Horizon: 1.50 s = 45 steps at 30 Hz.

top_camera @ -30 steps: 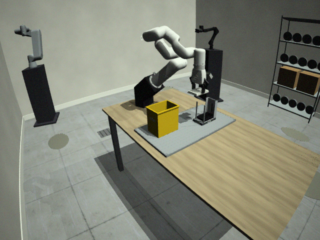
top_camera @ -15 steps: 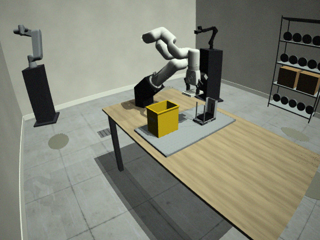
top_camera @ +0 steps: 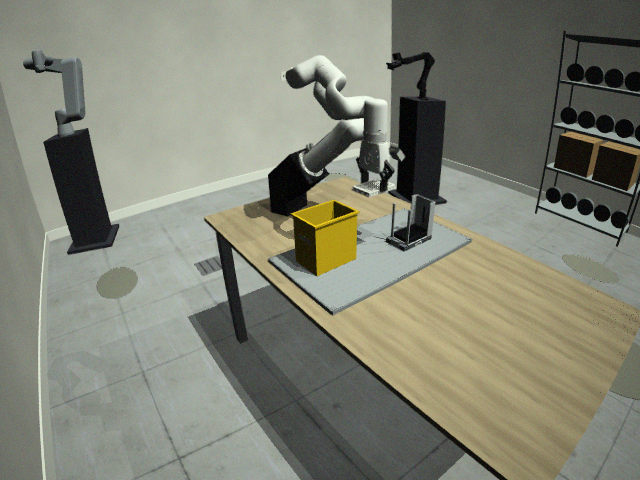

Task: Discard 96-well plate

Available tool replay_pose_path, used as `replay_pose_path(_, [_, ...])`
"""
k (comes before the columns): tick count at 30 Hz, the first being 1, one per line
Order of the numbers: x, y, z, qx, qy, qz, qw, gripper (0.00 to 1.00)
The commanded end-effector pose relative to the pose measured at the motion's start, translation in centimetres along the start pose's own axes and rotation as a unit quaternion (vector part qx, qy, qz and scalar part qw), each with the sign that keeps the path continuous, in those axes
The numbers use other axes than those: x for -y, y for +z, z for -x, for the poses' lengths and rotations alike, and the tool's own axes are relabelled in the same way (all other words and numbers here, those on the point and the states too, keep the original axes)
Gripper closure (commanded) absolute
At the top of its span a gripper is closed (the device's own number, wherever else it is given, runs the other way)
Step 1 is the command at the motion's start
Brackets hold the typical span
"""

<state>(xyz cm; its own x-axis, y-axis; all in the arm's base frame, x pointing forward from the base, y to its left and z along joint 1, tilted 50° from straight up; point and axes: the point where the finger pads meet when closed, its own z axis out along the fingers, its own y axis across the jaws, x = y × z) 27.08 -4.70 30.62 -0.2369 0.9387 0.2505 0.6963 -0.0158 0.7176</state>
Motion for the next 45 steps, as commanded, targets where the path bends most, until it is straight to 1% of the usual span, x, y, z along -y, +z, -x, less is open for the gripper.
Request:
replay_pose_path(1, [0.2,0.0,1.3,0.000,0.000,0.002,1.000,1.00])
replay_pose_path(15, [1.4,0.2,5.8,0.000,0.000,0.002,1.000,1.00])
replay_pose_path(17, [1.4,0.2,5.8,0.000,0.000,0.002,1.000,1.00])
replay_pose_path(32, [2.7,0.5,10.7,0.000,0.000,0.002,1.000,1.00])
replay_pose_path(34, [2.7,0.5,10.7,0.000,0.000,0.002,1.000,1.00])
replay_pose_path(45, [3.6,0.7,14.2,0.000,0.000,0.002,1.000,1.00])
